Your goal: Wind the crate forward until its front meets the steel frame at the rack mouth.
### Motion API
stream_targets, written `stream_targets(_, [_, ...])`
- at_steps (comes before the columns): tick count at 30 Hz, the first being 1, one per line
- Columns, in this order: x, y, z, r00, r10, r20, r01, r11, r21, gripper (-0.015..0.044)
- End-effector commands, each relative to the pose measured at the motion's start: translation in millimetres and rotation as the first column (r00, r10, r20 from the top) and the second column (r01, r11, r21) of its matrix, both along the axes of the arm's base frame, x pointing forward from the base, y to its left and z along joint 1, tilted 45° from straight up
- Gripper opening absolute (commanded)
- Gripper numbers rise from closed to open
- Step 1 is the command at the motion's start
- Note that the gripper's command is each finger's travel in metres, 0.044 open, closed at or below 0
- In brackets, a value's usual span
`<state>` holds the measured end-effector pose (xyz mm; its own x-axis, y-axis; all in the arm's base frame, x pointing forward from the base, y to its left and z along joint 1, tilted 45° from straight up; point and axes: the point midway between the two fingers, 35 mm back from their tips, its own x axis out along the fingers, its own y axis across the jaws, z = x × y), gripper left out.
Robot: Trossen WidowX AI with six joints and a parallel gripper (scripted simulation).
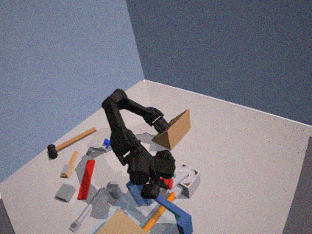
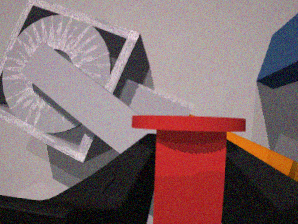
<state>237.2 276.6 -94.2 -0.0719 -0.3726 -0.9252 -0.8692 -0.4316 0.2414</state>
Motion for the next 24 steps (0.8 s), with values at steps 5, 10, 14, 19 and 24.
stream_targets(5, [0.0,12.1,-13.9,1.000,0.003,0.004,-0.003,1.000,0.013,0.0000])
stream_targets(10, [-1.0,16.8,-18.3,1.000,0.003,0.004,-0.003,1.000,0.013,0.0000])
stream_targets(14, [-2.0,20.3,-21.6,1.000,0.003,0.004,-0.003,1.000,0.014,0.0000])
stream_targets(19, [-3.5,24.4,-25.6,1.000,0.003,0.004,-0.003,1.000,0.014,0.0000])
stream_targets(24, [-5.6,28.7,-29.9,1.000,0.003,0.004,-0.003,1.000,0.015,0.0000])
